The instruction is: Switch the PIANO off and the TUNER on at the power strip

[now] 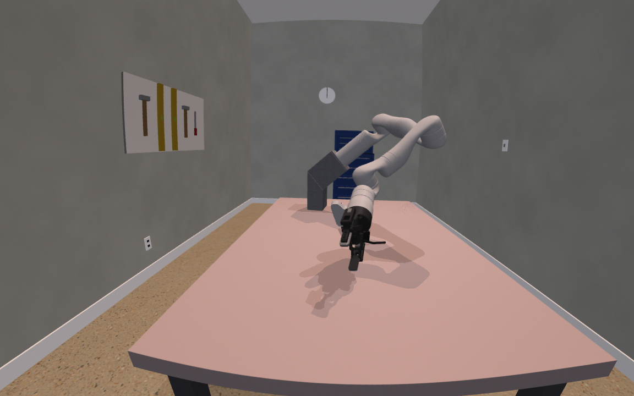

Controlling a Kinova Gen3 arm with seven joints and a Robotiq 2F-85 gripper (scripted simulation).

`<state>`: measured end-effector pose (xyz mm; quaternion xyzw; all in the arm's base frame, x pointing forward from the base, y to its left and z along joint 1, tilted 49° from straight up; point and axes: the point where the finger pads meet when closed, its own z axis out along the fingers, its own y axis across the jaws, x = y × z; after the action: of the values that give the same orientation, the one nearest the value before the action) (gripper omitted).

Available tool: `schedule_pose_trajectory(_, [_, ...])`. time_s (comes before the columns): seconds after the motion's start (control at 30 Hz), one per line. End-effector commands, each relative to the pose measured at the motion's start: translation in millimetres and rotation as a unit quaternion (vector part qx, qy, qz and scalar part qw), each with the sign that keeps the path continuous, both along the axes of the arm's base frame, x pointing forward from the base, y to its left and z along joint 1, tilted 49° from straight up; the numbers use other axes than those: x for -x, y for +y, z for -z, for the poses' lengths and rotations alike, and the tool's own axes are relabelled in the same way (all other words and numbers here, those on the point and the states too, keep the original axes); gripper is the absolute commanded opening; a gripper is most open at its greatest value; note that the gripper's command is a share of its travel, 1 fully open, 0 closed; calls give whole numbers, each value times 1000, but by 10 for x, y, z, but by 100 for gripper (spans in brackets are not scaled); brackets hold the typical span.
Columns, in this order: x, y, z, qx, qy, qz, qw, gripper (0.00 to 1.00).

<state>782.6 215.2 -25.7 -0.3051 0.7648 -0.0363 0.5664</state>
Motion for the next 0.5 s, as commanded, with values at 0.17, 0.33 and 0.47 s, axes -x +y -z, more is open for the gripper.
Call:
schedule_pose_trajectory(0.17, [-8, -14, -11, 0, -1, 1, 1000, 0])
schedule_pose_trajectory(0.33, [-8, -14, -11, 0, -1, 1, 1000, 0])
schedule_pose_trajectory(0.47, [-8, -14, -11, 0, -1, 1, 1000, 0])
